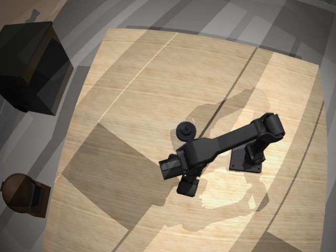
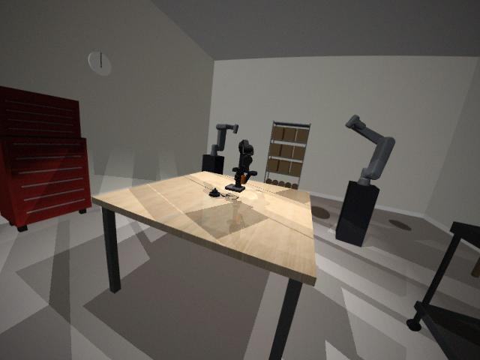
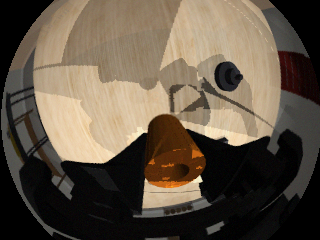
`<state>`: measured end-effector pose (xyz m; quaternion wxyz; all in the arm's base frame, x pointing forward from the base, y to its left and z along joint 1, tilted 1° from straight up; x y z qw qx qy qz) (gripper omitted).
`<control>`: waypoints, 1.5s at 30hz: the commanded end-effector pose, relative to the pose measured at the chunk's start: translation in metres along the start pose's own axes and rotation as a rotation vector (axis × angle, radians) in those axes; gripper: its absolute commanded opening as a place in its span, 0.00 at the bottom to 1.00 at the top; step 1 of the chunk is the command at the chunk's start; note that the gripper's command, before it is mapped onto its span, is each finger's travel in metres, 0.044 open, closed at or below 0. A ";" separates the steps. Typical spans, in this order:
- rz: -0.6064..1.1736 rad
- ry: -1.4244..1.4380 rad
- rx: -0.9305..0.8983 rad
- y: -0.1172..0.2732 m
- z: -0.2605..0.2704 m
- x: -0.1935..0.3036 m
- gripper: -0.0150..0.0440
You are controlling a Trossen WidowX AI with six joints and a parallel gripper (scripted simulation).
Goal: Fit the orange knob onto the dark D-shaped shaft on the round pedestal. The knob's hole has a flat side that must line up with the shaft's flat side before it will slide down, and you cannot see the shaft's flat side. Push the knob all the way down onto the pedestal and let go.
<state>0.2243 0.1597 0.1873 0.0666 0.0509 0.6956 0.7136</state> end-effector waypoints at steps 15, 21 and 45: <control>-0.006 -0.017 0.003 0.003 -0.024 -0.025 0.25; -0.001 -0.041 0.006 -0.002 -0.036 -0.036 0.25; -0.015 -0.074 0.007 -0.018 -0.091 -0.078 0.25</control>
Point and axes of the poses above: the point midway between the two fingers, 35 mm back from their tips, its own y axis back along the fingers, its own z axis across the jaws, x = y × z, the point moved 3 cm from there along y, back along the fingers, and after that the axes turned 11 degrees about -y, right-handed, at the moved point
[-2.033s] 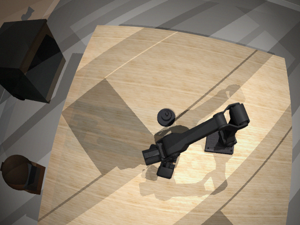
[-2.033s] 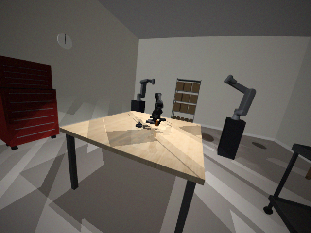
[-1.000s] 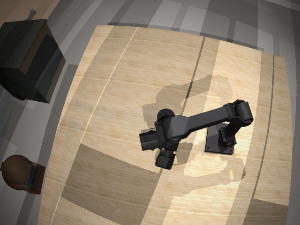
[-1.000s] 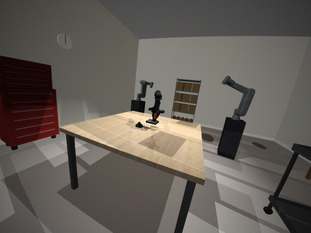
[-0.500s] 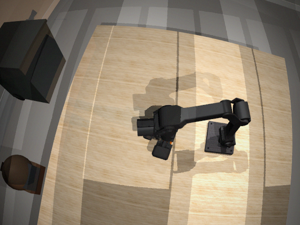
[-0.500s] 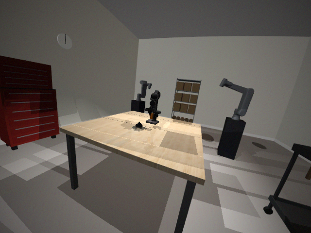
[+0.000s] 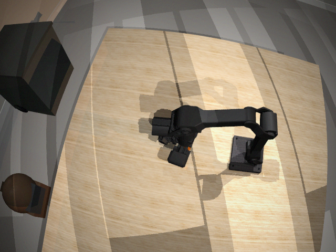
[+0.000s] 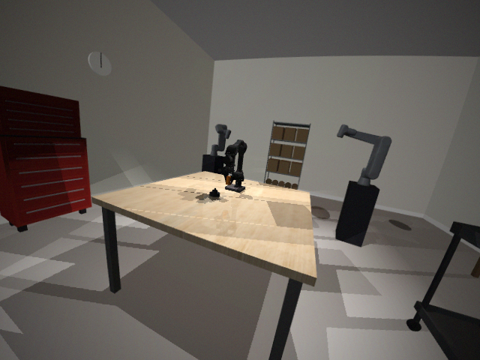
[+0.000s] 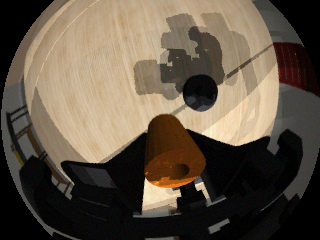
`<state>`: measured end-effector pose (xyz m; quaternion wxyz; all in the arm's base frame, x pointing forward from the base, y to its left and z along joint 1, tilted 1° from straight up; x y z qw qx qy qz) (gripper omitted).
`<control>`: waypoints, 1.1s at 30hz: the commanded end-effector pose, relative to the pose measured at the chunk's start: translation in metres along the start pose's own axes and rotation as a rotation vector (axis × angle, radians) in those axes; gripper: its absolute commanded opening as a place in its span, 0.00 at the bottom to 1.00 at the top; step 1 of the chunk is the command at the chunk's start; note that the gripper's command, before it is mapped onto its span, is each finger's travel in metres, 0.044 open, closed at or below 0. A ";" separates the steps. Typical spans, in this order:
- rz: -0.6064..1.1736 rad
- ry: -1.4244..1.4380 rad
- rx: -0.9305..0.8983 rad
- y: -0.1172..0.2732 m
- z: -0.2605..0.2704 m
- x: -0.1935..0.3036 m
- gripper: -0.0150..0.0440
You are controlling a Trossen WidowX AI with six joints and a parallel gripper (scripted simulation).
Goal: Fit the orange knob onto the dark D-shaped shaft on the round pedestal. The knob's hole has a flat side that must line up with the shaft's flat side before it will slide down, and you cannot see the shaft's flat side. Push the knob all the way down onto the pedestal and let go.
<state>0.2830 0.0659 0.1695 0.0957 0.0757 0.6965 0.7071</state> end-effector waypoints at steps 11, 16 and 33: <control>-0.007 0.030 -0.003 -0.009 -0.035 -0.024 0.25; -0.008 0.043 -0.002 -0.013 -0.049 -0.032 0.25; -0.009 0.080 -0.001 -0.024 -0.092 -0.049 0.25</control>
Point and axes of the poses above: the point midway between the two fingers, 35 mm back from their tips, its own y axis back along the fingers, its own z axis across the jaws, x = y × z, the point moved 3 cm from there along y, back along the fingers, and after that the axes turned 11 degrees about -y, right-handed, at the moved point
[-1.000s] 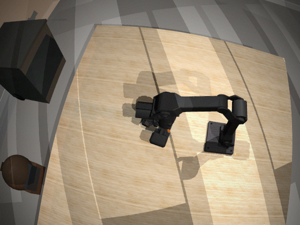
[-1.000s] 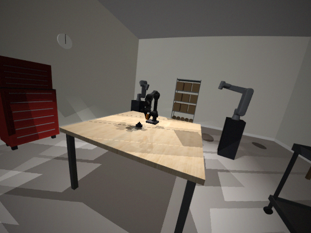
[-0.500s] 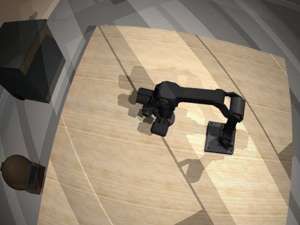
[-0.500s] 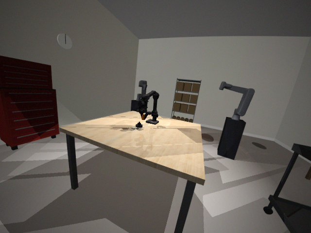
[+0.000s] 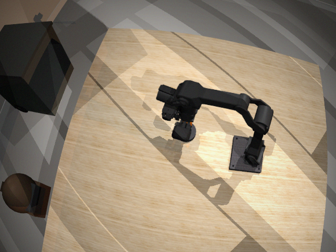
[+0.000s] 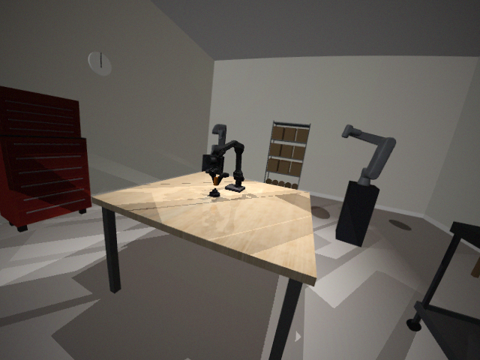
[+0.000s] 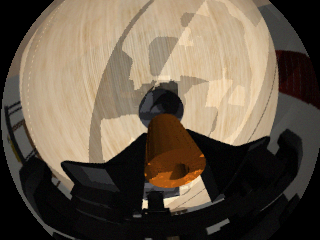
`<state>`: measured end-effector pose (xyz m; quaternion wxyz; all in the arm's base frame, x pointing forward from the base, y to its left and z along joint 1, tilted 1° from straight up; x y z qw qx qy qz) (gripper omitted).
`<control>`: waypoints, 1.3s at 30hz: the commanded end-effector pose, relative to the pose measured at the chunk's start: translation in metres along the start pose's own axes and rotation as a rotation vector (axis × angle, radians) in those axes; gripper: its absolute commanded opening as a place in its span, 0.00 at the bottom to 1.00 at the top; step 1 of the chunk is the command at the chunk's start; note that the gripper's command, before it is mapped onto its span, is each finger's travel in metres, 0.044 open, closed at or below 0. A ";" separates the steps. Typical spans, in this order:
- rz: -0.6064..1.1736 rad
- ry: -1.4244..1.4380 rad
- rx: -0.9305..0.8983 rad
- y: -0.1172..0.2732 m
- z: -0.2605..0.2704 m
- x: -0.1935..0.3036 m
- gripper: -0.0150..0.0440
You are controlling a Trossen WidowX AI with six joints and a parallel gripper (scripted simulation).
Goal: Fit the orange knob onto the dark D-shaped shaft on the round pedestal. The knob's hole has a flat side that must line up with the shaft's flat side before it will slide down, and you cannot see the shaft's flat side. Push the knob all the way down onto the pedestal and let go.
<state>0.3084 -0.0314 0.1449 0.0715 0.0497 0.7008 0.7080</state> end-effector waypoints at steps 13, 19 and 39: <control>-0.006 0.007 -0.004 -0.024 -0.003 -0.001 0.25; -0.007 0.005 -0.004 -0.021 -0.002 -0.003 0.25; -0.007 0.005 -0.004 -0.021 -0.002 -0.003 0.25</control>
Point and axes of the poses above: the point midway between the two fingers, 35 mm back from their tips, its own y axis back along the fingers, its own z axis across the jaws, x = y × z, the point moved 3 cm from there along y, back along the fingers, and after that the axes turned 11 degrees about -y, right-handed, at the moved point
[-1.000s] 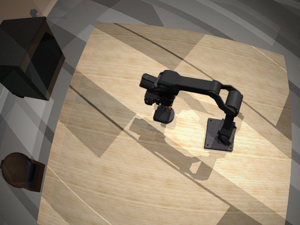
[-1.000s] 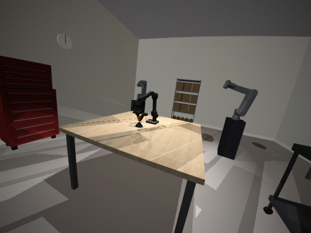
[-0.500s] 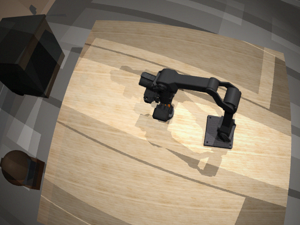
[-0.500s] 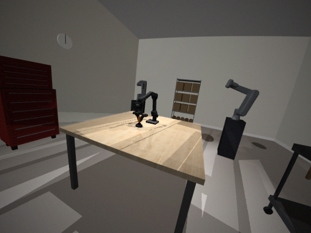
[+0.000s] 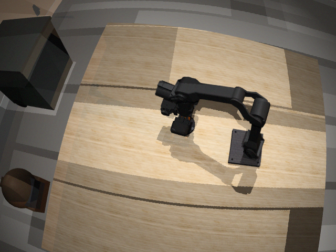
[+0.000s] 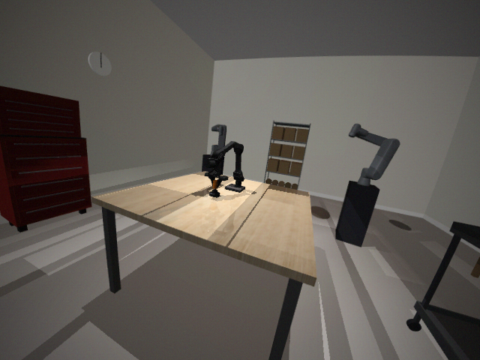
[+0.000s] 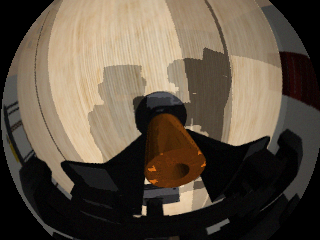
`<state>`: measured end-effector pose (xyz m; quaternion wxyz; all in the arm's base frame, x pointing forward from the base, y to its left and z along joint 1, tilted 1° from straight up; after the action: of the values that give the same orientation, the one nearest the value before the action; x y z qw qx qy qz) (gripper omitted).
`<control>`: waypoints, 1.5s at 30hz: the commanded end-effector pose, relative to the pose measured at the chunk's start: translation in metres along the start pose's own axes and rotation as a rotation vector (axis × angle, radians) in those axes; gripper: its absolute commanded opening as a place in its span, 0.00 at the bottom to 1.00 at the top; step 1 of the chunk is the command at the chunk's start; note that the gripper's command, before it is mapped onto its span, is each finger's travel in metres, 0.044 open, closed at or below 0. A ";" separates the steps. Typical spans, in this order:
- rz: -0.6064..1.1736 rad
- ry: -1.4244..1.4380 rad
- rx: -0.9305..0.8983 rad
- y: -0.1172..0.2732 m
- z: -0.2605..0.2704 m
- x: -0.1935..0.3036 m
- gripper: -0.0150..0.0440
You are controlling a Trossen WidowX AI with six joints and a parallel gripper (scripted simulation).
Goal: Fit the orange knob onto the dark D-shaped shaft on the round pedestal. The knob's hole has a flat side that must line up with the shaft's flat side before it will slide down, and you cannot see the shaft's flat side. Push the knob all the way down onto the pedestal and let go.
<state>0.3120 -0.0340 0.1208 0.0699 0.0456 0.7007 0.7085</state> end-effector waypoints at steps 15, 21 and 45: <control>-0.003 0.207 -0.003 0.003 -0.002 0.007 0.25; -0.003 0.207 -0.003 0.002 -0.002 0.005 0.25; -0.004 0.207 -0.003 -0.001 0.000 -0.001 0.25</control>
<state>0.3123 -0.0343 0.1198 -0.0031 -0.0278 0.7042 0.7095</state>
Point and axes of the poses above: the point midway between the two fingers, 35 mm back from their tips, its own y axis back along the fingers, its own z axis across the jaws, x = y × z, the point moved 3 cm from there along y, back along the fingers, and after that the axes turned 11 degrees about -y, right-handed, at the moved point
